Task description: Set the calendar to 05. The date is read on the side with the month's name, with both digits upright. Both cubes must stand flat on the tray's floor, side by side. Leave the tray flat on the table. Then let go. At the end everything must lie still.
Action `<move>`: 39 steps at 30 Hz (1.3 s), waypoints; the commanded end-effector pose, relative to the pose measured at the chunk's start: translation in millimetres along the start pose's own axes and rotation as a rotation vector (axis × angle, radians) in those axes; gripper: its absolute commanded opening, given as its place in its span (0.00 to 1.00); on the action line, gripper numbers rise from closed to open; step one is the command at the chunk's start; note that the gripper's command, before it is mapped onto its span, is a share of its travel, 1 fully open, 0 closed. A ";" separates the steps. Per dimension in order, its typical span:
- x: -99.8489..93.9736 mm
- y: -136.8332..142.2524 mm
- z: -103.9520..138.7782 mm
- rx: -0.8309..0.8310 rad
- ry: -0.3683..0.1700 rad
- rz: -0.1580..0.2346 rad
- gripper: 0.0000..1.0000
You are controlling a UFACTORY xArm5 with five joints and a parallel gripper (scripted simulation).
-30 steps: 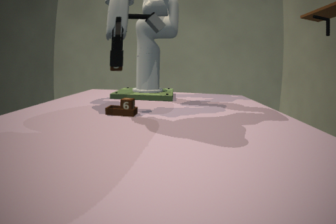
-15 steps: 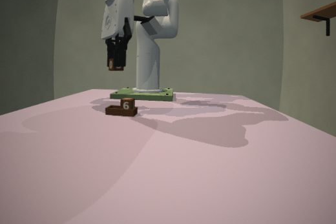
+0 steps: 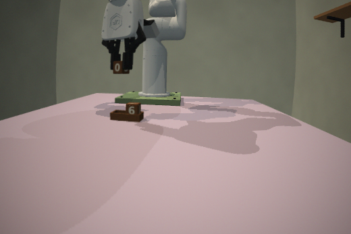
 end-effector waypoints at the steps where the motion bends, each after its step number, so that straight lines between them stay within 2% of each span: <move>1: -1.1 0.0 0.9 -0.101 -0.003 0.000 0.27; 3: -1.2 0.0 0.9 -0.220 -0.003 0.000 0.27; 16: -1.3 -0.1 1.0 -0.596 -0.003 -0.001 0.27; 19: -1.3 -0.1 1.0 -0.604 -0.003 -0.001 0.27; 21: -1.4 -0.1 1.0 -0.724 -0.003 -0.001 0.27; 33: -1.5 -0.1 1.1 -1.067 -0.003 -0.002 0.27; 36: -1.5 -0.1 1.1 -1.077 -0.003 -0.002 0.27; 39: -1.6 -0.1 1.1 -1.219 -0.003 -0.002 0.27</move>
Point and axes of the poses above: the point where the finger pads meet when closed, its own x axis out along the fingers, its own y axis across the jaws, z = x × y, the point moved 8 cm from there along -x, back along the fingers, and after that the axes turned 13 degrees about -x, right-handed, at the moved point
